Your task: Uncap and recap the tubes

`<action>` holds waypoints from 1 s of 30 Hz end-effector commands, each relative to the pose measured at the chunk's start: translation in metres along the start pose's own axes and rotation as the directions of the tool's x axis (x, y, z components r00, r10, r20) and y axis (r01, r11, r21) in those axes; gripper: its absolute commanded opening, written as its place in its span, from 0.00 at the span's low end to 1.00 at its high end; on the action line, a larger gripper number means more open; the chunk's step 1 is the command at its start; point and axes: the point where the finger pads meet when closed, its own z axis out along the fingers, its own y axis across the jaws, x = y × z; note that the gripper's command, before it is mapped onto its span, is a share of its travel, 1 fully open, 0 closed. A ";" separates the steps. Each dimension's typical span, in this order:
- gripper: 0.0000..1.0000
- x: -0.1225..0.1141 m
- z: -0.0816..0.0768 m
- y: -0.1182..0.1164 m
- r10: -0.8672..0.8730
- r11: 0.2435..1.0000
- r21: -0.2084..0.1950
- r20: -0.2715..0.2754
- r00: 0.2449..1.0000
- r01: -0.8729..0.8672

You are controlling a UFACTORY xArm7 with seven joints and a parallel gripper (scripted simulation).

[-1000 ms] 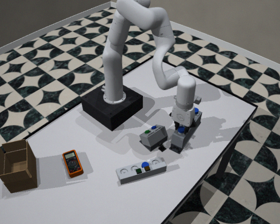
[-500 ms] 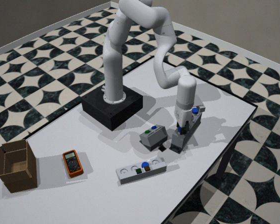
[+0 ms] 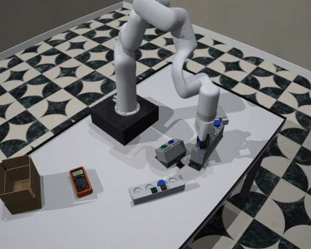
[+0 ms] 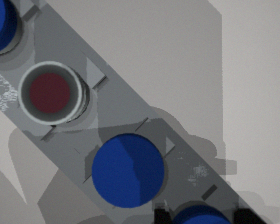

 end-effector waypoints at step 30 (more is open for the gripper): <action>0.00 0.001 -0.002 0.001 -0.932 0.363 -0.003 0.001 0.363 0.932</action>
